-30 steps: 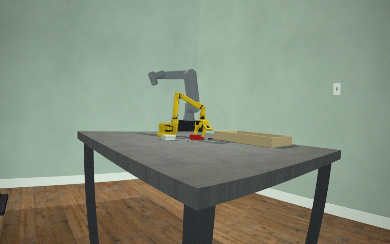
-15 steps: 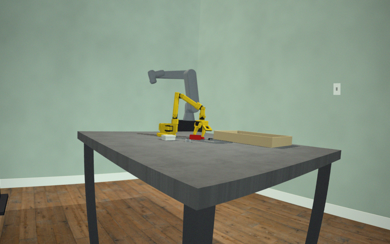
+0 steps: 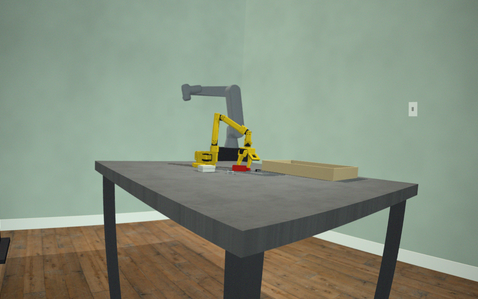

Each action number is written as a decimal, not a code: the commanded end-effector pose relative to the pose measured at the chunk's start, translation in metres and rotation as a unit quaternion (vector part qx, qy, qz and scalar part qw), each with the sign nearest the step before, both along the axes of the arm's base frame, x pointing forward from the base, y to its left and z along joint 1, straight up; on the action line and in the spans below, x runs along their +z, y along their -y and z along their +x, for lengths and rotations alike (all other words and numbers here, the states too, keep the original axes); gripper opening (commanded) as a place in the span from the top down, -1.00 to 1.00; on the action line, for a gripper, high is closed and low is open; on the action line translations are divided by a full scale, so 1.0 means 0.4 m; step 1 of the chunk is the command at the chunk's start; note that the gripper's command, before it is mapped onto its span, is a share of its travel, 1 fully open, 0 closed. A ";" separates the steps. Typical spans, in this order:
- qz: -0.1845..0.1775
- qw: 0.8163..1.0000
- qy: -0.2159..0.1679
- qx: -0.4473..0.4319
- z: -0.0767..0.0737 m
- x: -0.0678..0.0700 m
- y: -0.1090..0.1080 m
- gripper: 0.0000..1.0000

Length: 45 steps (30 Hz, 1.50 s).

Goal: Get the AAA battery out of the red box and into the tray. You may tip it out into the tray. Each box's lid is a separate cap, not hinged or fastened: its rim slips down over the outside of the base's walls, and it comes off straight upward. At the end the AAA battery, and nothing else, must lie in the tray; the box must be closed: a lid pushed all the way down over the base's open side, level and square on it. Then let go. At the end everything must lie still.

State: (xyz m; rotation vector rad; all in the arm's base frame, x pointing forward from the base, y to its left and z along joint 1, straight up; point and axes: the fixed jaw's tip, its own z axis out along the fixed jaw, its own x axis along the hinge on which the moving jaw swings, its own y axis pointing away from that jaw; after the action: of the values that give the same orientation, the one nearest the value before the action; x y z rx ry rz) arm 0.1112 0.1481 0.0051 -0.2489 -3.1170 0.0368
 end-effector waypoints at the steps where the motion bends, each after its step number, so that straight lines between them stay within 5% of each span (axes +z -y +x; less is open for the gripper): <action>1: 0.011 1.000 0.008 -0.001 0.004 0.010 -0.009 0.42; 45: 0.011 1.000 0.008 -0.001 0.005 0.014 -0.012 0.56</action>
State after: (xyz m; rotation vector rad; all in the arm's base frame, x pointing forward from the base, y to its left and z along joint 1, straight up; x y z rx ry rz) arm 0.1106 0.1473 0.0052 -0.2488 -3.1136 0.0452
